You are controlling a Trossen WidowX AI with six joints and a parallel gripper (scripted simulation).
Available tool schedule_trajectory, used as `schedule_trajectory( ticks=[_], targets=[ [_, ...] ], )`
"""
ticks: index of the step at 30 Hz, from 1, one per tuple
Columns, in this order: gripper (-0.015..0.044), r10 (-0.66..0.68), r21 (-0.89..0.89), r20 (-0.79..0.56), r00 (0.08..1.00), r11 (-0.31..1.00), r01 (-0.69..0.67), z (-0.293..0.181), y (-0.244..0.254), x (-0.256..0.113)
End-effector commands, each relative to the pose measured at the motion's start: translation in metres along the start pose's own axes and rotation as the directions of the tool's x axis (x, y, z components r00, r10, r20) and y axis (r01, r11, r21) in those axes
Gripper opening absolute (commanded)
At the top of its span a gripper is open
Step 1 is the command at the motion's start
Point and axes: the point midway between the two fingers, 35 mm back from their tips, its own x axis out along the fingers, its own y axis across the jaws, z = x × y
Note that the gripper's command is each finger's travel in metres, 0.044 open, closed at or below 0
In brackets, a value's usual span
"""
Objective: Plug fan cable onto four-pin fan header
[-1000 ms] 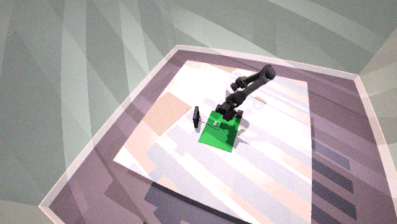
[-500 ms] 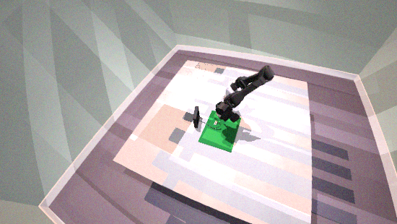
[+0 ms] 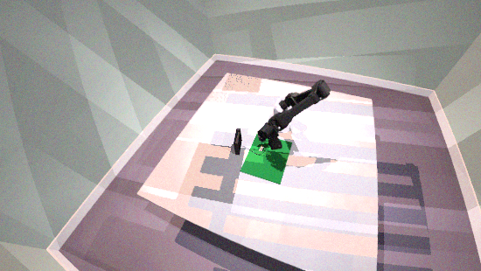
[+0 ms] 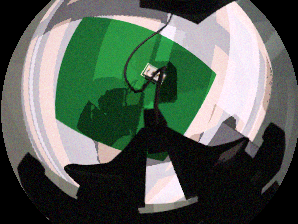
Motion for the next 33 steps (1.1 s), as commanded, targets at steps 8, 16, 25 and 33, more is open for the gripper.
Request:
schedule_trajectory(
  ticks=[8, 16, 25, 33],
  targets=[
    [0.0, -0.002, 0.387, 0.006, 1.0, 0.922, -0.001, 0.013, -0.001, -0.001],
    [0.0, -0.002, 0.624, 0.007, 1.0, 0.782, -0.003, 0.021, -0.002, -0.001],
    [0.0, -0.002, 0.833, 0.007, 1.0, 0.553, -0.005, 0.029, -0.004, -0.001],
    [0.0, -0.002, 0.953, 0.007, 1.0, 0.304, -0.006, 0.037, -0.006, -0.001]
  ],
)
